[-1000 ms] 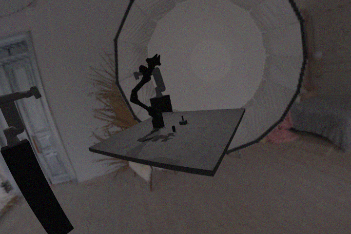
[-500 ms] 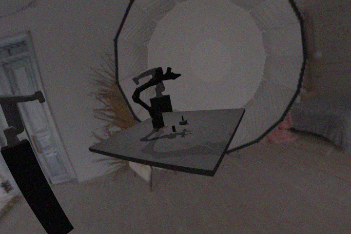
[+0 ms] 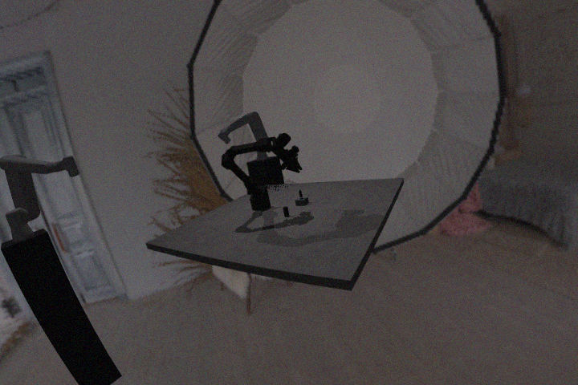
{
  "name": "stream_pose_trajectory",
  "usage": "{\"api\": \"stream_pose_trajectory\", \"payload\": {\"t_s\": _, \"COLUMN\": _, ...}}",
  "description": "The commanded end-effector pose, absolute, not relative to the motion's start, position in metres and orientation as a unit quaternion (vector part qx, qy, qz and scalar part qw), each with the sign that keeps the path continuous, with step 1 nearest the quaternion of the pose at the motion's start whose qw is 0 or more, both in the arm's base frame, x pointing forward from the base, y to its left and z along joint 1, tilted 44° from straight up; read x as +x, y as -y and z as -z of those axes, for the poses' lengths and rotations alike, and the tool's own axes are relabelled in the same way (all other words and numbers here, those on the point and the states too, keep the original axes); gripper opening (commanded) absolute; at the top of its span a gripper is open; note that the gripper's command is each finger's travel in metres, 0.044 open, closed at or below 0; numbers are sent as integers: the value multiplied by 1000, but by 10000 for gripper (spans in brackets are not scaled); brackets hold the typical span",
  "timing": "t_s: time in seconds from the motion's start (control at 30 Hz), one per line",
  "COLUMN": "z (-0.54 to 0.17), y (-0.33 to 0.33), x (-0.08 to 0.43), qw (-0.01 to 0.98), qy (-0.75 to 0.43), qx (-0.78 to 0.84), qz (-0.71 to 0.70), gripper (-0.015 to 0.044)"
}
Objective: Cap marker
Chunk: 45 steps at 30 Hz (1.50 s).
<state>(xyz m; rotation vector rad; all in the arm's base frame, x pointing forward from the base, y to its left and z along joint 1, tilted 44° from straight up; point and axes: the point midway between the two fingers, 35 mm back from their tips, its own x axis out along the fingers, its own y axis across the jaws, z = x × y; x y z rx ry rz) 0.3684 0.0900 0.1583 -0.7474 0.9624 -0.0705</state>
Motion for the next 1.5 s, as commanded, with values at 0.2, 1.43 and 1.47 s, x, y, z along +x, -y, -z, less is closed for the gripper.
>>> {"api": "stream_pose_trajectory", "payload": {"t_s": 0.2, "z": -121, "y": 32, "x": 302, "qw": 687, "qy": -627, "qx": -292, "qz": 222, "gripper": 242}}
{"api": "stream_pose_trajectory", "payload": {"t_s": 1.43, "z": -62, "y": 94, "x": 294, "qw": 663, "qy": -647, "qx": -284, "qz": 249, "gripper": 242}}
{"api": "stream_pose_trajectory", "payload": {"t_s": 1.47, "z": -61, "y": 95, "x": 294, "qw": 663, "qy": -647, "qx": -284, "qz": 249, "gripper": 242}}
